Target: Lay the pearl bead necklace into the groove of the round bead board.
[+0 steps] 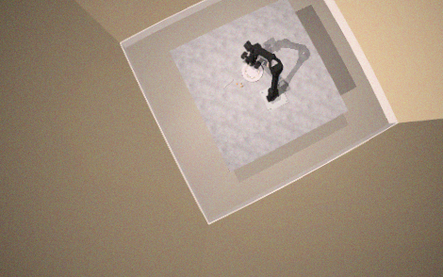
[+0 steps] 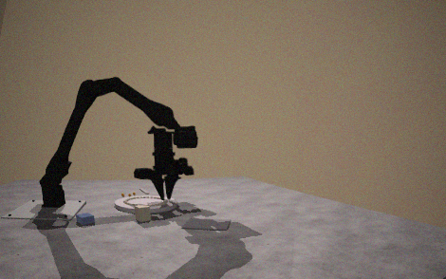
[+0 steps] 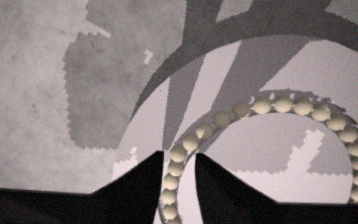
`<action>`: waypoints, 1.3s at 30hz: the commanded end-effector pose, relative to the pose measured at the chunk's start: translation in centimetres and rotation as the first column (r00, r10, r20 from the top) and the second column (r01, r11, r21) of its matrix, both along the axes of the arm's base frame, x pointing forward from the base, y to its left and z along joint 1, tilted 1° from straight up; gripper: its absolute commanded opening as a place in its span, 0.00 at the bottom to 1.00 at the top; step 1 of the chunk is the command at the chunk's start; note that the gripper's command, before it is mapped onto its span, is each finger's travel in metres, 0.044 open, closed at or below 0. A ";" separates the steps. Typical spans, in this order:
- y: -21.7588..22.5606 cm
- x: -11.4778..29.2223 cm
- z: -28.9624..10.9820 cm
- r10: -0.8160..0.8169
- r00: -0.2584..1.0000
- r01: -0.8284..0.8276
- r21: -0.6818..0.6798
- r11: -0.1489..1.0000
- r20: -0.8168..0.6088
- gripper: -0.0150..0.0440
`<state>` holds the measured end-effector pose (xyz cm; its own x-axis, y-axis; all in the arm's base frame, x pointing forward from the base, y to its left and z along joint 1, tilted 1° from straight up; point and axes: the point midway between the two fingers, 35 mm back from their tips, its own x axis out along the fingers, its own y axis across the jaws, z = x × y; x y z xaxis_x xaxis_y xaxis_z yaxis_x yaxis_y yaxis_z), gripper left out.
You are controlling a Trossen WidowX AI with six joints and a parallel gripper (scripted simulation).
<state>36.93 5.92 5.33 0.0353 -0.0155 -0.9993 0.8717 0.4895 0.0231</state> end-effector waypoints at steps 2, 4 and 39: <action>0.0 0.0 0.0 0.000 1.000 0.000 0.000 1.000 0.001 0.61; 0.0 0.0 0.0 0.000 1.000 0.000 0.000 1.000 0.001 0.70; 0.0 0.0 0.6 -0.002 1.000 0.002 -0.002 1.000 -0.004 1.00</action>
